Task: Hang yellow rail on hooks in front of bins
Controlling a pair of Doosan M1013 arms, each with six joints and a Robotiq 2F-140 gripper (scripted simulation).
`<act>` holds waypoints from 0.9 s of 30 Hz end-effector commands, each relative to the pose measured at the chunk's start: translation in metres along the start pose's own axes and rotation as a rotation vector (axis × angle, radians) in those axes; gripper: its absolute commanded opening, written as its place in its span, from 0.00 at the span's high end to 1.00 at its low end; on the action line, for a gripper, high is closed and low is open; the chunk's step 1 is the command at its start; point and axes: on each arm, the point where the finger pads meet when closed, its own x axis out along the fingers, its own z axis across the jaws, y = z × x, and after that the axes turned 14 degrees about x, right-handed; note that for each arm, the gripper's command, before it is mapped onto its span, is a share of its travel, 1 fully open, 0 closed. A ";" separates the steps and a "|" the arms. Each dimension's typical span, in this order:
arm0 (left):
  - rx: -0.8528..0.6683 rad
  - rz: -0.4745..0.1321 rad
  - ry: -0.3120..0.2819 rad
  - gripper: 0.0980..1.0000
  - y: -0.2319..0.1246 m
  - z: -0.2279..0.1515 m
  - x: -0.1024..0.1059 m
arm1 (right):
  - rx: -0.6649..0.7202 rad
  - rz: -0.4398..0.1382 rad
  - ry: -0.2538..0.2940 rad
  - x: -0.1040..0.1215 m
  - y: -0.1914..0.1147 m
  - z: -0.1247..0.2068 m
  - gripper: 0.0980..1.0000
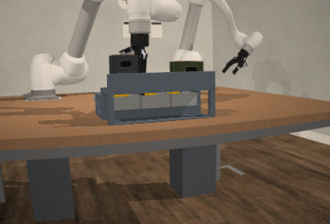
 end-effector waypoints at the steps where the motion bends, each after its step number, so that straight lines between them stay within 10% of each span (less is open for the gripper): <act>1: 0.000 0.001 0.001 0.00 0.000 0.000 0.000 | 0.000 -0.001 0.001 -0.001 0.000 0.000 1.00; 27: 0.000 0.001 0.001 0.00 0.000 0.000 0.000 | 0.000 -0.001 0.001 0.000 0.000 0.000 1.00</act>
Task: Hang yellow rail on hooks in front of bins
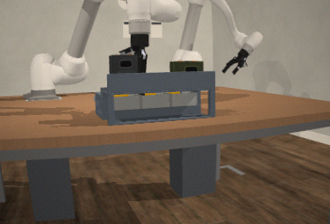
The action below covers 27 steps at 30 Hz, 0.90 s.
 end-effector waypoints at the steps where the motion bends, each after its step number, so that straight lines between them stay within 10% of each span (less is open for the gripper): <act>1: 0.000 0.001 0.001 0.00 0.000 0.000 0.000 | 0.000 -0.001 0.001 -0.001 0.000 0.000 1.00; 27: 0.000 0.001 0.001 0.00 0.000 0.000 0.000 | 0.000 -0.001 0.001 0.001 0.000 0.000 1.00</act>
